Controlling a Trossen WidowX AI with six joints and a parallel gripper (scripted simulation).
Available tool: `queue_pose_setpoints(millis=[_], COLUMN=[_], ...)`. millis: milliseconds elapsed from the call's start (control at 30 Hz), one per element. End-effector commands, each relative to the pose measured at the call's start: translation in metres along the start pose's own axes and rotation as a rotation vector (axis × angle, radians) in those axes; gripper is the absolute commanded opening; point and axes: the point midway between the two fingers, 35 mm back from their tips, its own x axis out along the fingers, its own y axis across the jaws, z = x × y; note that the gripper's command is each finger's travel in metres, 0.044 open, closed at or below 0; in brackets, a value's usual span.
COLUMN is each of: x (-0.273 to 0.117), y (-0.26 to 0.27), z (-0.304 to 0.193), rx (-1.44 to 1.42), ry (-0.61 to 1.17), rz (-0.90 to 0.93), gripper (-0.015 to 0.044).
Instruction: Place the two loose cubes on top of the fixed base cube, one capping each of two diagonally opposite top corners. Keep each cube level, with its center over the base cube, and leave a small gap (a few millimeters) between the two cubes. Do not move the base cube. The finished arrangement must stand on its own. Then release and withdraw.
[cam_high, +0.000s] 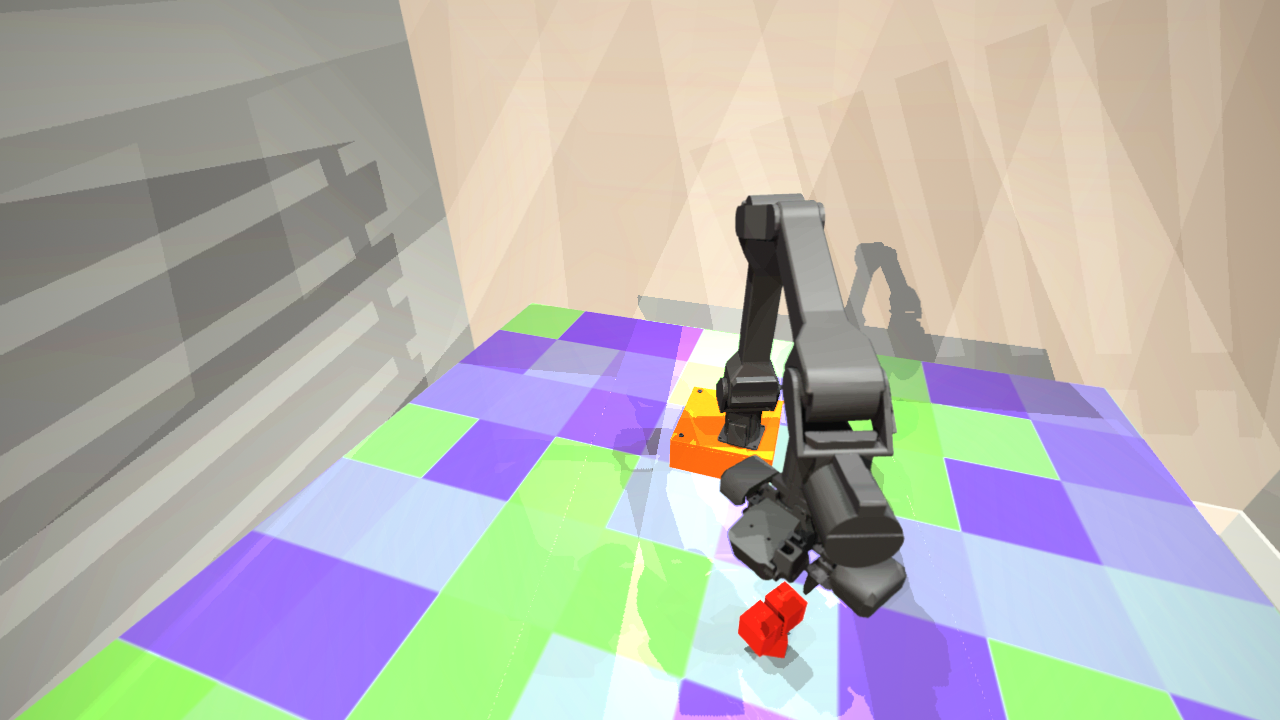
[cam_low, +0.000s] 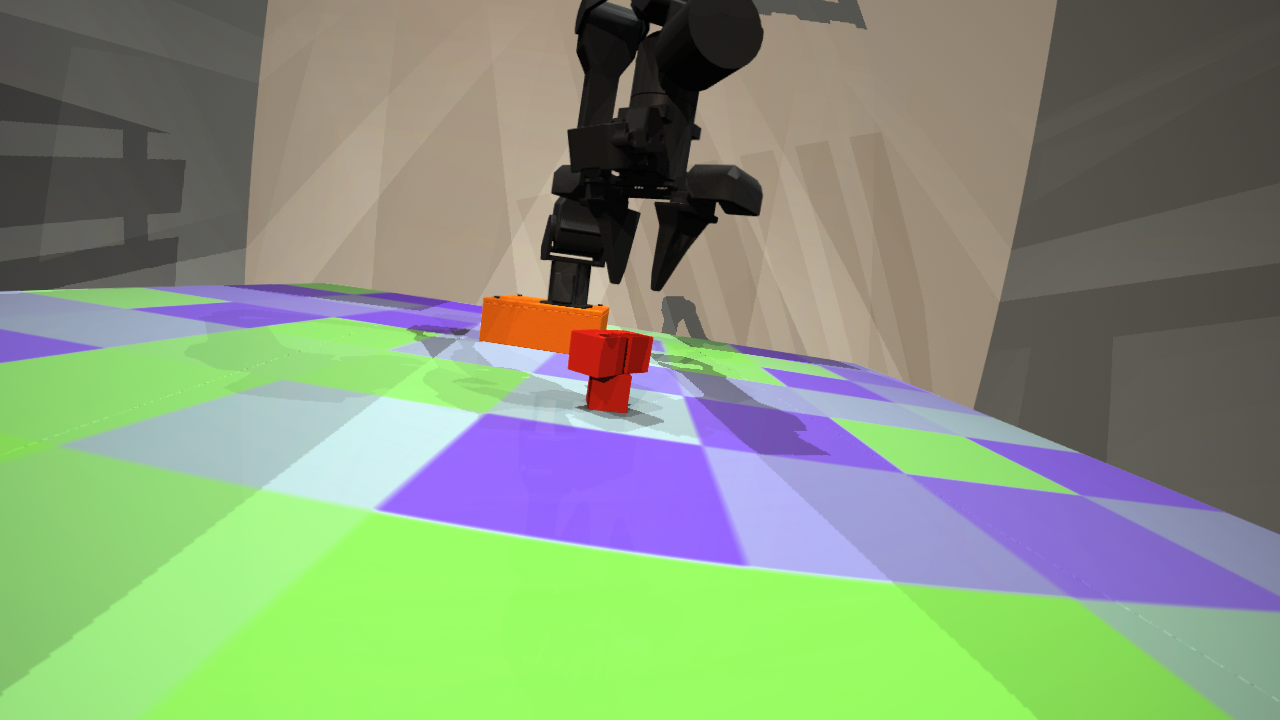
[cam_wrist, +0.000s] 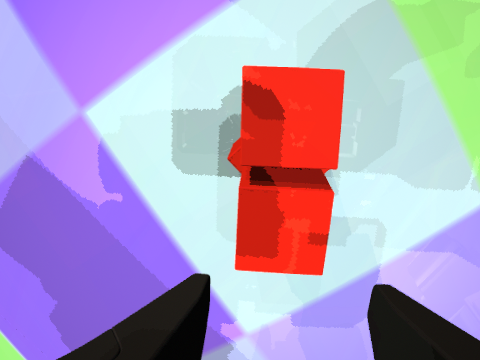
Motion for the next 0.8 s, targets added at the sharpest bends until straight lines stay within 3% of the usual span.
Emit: queue_pose_setpoints(millis=[0,167,433,567,767], x=[-0.008,-0.01,-0.019,-0.017,-0.02], y=[0.0,0.0,0.0,0.007,0.056], z=[0.0,0.0,0.0,-0.006,-0.073], rx=[0.003,0.003,0.0,0.0,0.0], ry=[-0.005,-0.005,-0.002,-0.001,0.005], rz=[0.007,0.007,0.003,0.003,0.007], gripper=[0.0205,0.0205,0.04,0.04,0.04])
